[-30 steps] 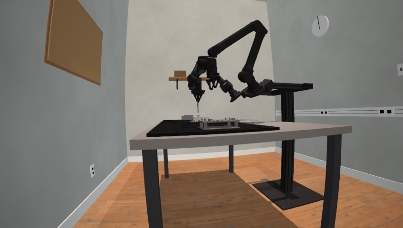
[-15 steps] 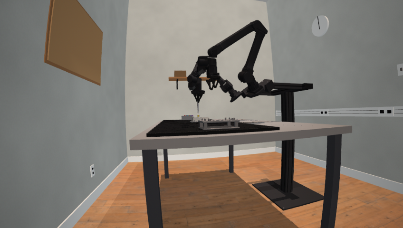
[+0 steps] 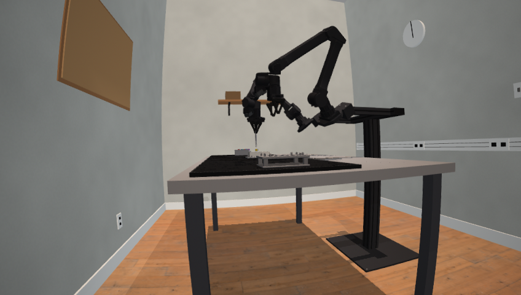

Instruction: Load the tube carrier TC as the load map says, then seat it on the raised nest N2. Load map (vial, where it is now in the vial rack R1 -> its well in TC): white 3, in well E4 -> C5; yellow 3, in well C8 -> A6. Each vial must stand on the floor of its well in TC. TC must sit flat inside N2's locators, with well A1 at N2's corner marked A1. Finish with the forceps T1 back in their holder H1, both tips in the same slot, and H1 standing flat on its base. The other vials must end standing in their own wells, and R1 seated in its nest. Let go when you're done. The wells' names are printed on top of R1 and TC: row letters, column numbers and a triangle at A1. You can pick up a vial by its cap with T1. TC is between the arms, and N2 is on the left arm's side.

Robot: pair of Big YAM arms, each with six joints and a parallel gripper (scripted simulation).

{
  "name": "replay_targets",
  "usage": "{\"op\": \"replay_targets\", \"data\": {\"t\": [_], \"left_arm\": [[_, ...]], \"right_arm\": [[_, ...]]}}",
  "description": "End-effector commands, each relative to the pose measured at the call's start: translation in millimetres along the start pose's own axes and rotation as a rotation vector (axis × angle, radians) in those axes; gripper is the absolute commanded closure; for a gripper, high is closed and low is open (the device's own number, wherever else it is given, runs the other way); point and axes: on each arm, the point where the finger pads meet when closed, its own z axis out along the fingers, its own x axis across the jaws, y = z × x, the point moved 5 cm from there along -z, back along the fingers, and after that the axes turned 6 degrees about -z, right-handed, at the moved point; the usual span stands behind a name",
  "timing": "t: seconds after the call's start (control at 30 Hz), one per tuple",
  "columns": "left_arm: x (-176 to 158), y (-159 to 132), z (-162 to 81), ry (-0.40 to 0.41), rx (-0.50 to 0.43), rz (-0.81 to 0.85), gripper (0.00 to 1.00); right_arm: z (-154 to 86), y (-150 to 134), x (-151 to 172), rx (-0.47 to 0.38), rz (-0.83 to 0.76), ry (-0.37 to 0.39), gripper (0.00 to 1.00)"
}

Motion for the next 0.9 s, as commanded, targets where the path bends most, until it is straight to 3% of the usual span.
{"op": "replay_targets", "data": {"t": [0.0,0.87], "left_arm": [[1.1,10.3,-7.5,-0.005,-0.027,0.007,0.00],[1.1,10.3,-7.5,-0.005,-0.027,0.007,0.00]], "right_arm": [[12.4,-1.1,0.3,0.011,-0.001,0.001,0.93],[15.7,-0.3,1.5,0.008,-0.003,0.002,0.93]]}}
